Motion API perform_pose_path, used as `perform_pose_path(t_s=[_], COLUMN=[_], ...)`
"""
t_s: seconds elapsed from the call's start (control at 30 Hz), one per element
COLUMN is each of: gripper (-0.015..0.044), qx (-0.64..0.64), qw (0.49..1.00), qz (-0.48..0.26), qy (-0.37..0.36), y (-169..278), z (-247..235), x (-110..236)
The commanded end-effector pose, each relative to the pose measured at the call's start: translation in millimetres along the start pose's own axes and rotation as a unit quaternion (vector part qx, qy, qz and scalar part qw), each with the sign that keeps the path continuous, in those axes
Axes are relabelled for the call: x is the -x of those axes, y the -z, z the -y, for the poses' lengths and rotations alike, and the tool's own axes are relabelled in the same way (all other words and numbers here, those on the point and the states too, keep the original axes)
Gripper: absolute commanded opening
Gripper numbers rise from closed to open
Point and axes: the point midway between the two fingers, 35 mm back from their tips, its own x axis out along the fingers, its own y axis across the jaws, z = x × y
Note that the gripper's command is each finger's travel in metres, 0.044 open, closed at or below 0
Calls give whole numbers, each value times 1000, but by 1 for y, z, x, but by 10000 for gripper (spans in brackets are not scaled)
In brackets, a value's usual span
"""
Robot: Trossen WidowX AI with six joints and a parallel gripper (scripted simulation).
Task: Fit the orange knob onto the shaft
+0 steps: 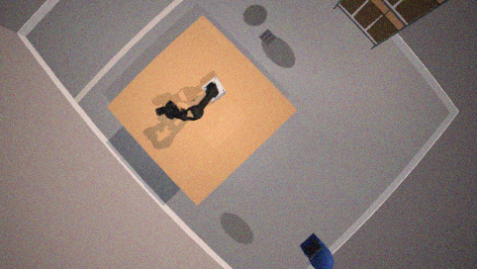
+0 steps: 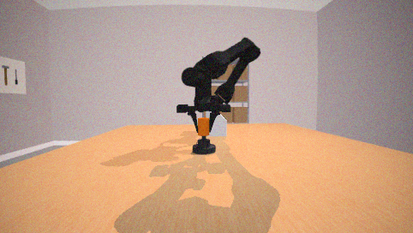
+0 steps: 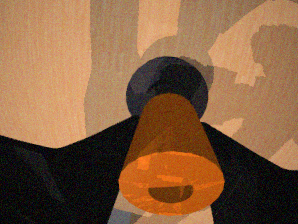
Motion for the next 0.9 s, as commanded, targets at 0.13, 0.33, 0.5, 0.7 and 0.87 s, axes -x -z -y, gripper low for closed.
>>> perform_pose_path(t_s=[0.13,0.33,0.5,0.7,0.87], gripper=[0,0,0,0,0], qx=[-1,12,98,104,104], qw=[1000,1000,995,995,995], qz=[1,1,1,1,2], qy=[-1,0,0,0,0], y=[-1,-2,-3,-5,-5], z=[-2,-2,-2,0,-1], x=[2,4,5,4,-1])
